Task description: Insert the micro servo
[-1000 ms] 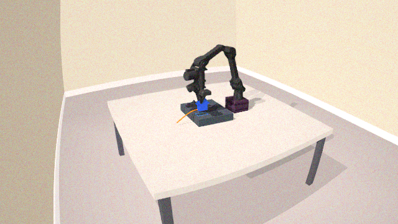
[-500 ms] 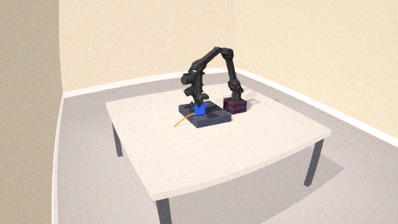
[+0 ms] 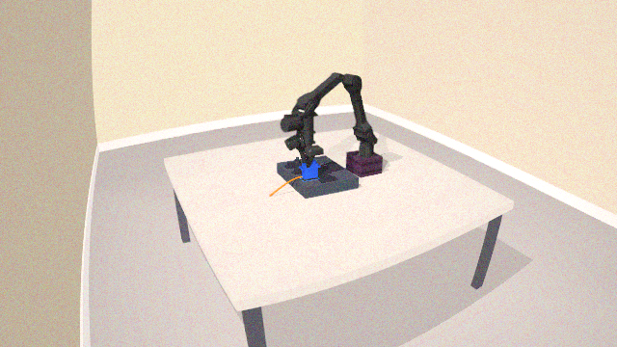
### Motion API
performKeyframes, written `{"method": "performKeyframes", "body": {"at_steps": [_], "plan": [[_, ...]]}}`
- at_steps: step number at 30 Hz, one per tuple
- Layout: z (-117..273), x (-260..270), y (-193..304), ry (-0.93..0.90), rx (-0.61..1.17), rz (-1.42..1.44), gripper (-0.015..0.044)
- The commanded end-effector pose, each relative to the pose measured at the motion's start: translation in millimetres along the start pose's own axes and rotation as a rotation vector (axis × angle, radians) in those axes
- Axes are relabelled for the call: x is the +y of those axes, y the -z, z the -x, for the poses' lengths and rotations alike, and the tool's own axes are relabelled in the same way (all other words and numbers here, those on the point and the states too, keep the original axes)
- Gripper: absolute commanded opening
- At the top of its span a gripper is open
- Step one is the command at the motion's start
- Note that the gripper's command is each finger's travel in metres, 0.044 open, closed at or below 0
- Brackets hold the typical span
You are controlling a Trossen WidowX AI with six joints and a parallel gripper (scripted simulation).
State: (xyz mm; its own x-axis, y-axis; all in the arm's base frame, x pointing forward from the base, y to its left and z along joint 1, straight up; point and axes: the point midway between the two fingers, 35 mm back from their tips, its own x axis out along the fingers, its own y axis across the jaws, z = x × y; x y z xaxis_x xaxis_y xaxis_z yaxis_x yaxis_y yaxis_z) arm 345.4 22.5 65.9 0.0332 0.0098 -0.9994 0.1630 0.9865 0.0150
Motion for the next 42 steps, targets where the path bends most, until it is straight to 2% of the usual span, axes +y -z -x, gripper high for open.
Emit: {"method": "performKeyframes", "body": {"at_steps": [1, 42], "plan": [[-3.9, -0.5, -0.1, 0.003, 0.001, 0.004, 0.0], [-32.0, -0.6, 0.0, 0.003, 0.001, 0.004, 0.0]]}}
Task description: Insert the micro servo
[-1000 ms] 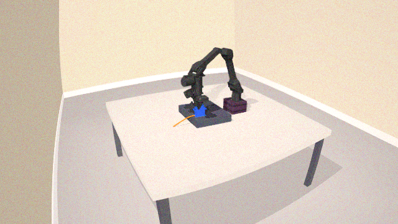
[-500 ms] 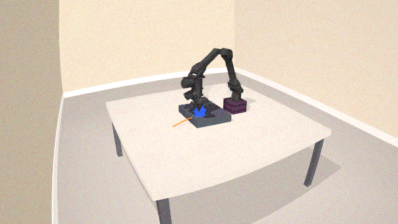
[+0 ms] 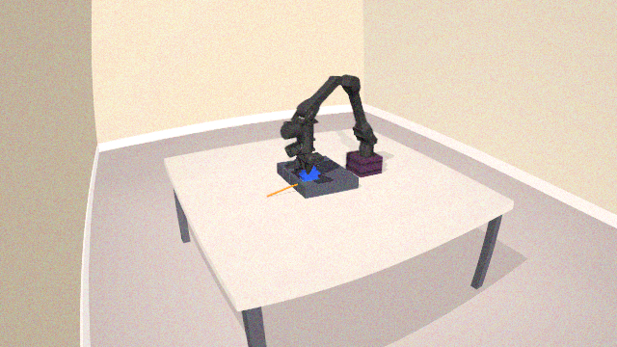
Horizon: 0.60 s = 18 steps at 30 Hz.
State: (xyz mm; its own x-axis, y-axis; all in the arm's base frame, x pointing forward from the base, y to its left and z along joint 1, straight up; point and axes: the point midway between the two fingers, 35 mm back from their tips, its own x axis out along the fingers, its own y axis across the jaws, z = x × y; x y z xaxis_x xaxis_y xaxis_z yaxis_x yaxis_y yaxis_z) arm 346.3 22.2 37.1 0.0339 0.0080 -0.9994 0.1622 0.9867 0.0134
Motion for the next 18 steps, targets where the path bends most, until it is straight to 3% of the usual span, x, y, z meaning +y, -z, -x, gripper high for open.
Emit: {"method": "performKeyframes", "body": {"at_steps": [1, 18], "plan": [[-3.8, -0.1, 0.1, 0.001, 0.002, 0.003, 0.0], [-15.3, -0.1, 0.1, 0.001, 0.002, 0.003, 0.0]]}}
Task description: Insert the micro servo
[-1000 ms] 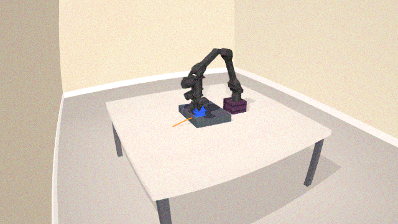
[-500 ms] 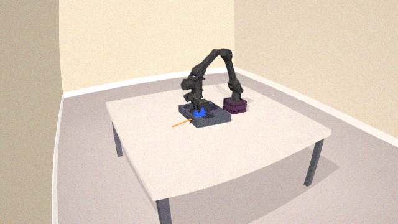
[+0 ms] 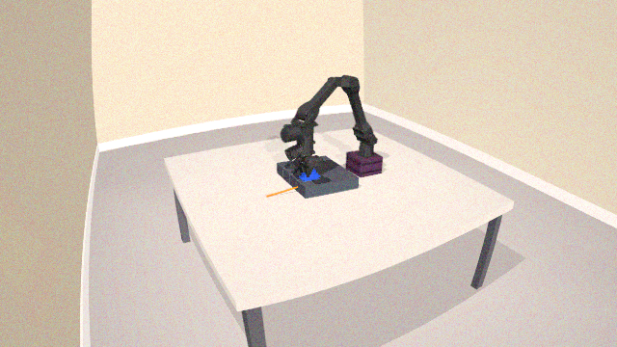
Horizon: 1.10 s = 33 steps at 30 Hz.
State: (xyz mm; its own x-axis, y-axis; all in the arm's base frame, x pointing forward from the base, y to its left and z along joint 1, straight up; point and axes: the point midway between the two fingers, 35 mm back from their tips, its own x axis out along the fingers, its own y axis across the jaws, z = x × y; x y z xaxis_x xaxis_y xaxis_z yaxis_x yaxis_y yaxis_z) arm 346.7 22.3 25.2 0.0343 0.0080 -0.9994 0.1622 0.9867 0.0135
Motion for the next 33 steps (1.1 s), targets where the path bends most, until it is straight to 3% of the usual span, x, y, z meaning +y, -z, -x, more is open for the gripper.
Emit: {"method": "performKeyframes", "body": {"at_steps": [1, 8, 15, 21, 29, 33], "plan": [[-3.9, 0.0, 0.2, 0.001, 0.002, 0.003, 0.0], [-8.6, -0.1, 0.2, 0.001, 0.002, 0.003, 0.0], [-5.7, 0.0, 0.1, 0.001, 0.002, 0.003, 0.0184], [26.2, -0.4, 1.8, 0.001, 0.002, 0.003, 0.0187], [29.3, -0.6, 3.5, 0.001, 0.002, 0.003, 0.0187], [39.6, 1.3, 19.3, 0.001, 0.006, 0.0, 0.0292]]}}
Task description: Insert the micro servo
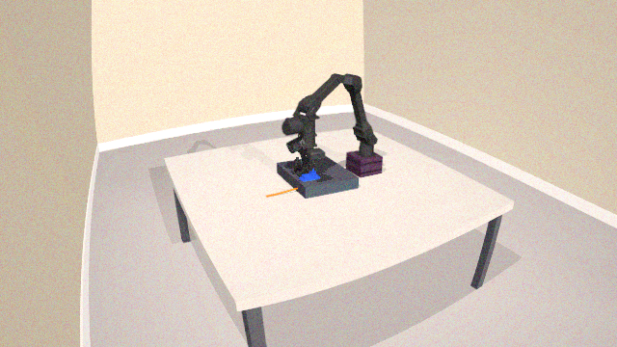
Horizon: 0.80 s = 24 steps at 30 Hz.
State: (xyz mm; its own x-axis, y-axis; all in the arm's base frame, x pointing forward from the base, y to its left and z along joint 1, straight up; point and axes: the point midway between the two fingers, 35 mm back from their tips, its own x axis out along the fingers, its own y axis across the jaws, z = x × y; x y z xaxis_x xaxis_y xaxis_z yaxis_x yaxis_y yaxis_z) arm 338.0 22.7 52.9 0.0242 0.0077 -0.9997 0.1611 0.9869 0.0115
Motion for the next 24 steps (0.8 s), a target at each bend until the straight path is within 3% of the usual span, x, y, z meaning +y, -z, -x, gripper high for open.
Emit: {"method": "performKeyframes", "body": {"at_steps": [1, 6, 9, 16, 24], "plan": [[17.4, 2.5, 19.3, -0.001, -0.004, -0.001, 0.0319], [50.7, 3.1, 73.7, -0.001, -0.001, 0.001, 0.044], [62.3, 1.0, 101.2, -0.001, 0.001, 0.001, 0.044], [65.0, 0.8, 102.9, -0.001, 0.001, 0.002, 0.044], [111.8, 0.0, 100.6, -0.003, -0.002, 0.004, 0.044]]}}
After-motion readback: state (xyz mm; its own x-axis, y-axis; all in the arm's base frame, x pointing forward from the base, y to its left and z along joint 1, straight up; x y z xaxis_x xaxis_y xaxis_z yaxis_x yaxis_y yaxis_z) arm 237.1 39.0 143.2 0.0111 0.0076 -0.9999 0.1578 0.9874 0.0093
